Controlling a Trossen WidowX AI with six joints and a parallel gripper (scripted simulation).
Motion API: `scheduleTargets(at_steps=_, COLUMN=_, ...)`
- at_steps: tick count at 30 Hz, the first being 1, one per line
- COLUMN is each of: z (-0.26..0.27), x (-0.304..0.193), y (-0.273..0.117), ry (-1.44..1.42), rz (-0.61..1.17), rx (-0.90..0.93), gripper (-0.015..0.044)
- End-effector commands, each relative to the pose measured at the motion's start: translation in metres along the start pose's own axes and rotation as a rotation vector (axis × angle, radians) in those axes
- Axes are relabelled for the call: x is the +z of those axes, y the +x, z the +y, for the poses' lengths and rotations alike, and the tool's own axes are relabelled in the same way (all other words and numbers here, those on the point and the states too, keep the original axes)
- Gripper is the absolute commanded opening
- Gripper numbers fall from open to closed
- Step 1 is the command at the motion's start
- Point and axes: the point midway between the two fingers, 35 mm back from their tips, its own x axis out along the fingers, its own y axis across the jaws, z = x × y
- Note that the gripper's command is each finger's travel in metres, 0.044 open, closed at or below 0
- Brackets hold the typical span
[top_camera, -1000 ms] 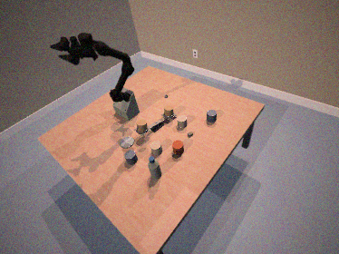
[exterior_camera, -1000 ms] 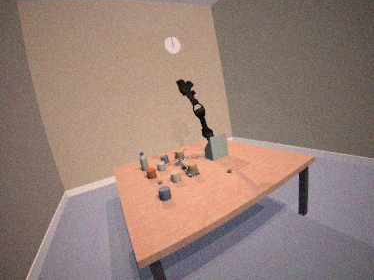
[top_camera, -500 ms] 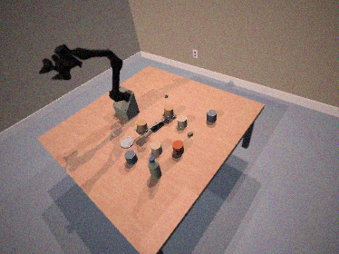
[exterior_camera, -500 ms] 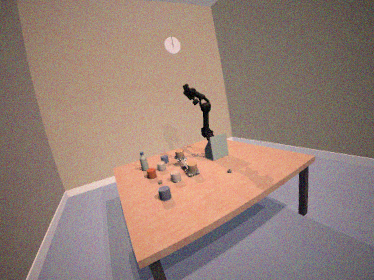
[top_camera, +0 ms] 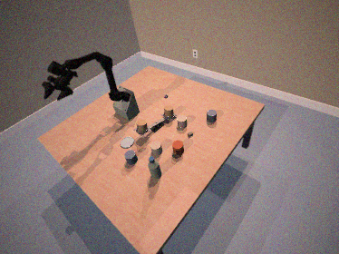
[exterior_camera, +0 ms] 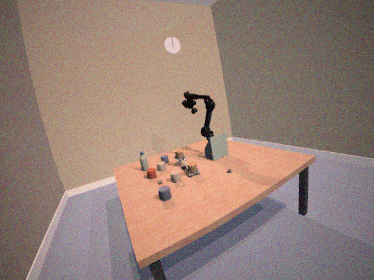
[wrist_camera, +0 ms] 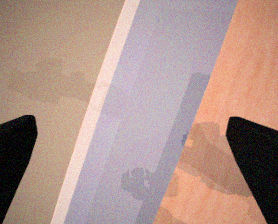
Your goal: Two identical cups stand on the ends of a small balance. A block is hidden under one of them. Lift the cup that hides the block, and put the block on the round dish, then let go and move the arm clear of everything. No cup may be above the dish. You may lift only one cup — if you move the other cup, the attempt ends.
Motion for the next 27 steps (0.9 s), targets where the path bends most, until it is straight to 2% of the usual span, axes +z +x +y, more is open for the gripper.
scheduleTargets(at_steps=1, z=-0.009, x=-0.022, y=0.014, ry=-0.034, rz=0.095, rx=-0.026, gripper=0.044)
scheduleTargets(at_steps=14, z=-0.045, x=-0.126, y=0.048, ry=-0.192, rz=0.416, rx=-0.138, gripper=0.044)
scheduleTargets(at_steps=27, z=-0.082, x=-0.233, y=0.025, ry=-0.436, rz=0.72, rx=-0.168, gripper=0.044)
